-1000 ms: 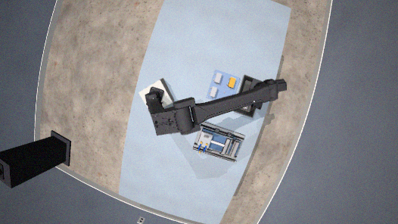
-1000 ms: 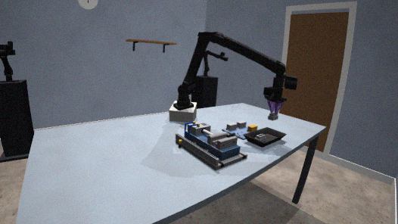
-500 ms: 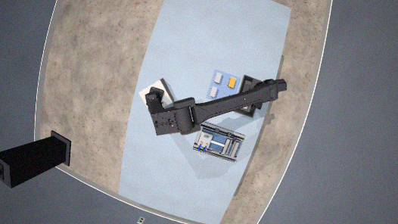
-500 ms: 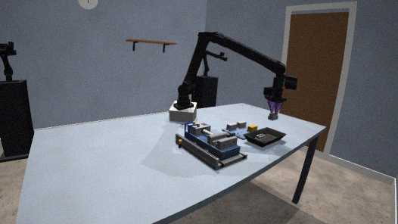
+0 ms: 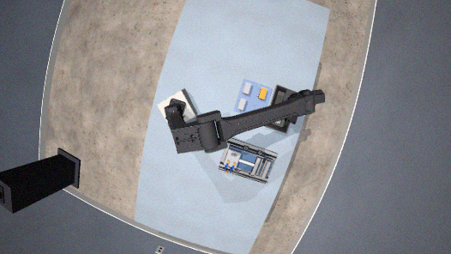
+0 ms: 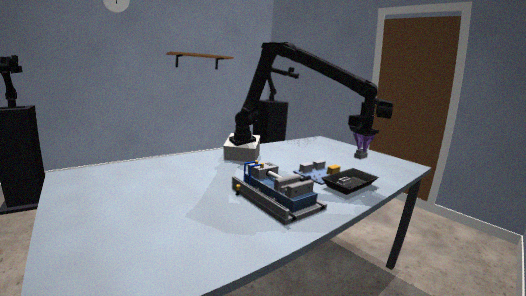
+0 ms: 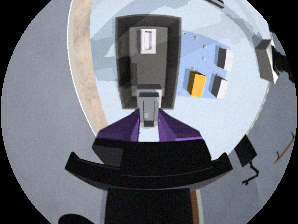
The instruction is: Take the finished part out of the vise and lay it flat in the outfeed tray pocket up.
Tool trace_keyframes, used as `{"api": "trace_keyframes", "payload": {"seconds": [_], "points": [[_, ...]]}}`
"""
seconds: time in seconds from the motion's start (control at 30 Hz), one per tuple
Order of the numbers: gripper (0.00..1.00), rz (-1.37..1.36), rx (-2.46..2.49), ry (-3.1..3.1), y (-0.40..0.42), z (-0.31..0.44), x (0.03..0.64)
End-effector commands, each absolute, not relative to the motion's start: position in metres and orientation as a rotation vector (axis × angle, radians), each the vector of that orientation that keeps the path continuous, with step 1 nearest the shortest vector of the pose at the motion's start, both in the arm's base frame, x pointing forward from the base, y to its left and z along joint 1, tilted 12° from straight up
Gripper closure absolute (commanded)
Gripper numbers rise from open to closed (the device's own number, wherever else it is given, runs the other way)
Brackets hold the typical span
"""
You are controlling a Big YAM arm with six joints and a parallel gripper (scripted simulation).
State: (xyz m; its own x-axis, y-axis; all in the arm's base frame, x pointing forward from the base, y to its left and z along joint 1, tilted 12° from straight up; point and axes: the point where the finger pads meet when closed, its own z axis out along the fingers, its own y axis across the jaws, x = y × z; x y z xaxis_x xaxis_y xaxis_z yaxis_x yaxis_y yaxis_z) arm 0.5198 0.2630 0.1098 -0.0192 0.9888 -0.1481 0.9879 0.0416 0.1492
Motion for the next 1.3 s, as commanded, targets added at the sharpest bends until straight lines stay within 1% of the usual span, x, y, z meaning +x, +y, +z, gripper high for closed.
{"api": "trace_keyframes", "payload": {"seconds": [0.0, 1.27], "points": [[1.00, 0.067, 2.041, 2.081, 0.2780, 0.1315, 0.5343], [1.00, 0.068, 2.038, 2.084, 0.2810, 0.1348, 0.5341]]}}
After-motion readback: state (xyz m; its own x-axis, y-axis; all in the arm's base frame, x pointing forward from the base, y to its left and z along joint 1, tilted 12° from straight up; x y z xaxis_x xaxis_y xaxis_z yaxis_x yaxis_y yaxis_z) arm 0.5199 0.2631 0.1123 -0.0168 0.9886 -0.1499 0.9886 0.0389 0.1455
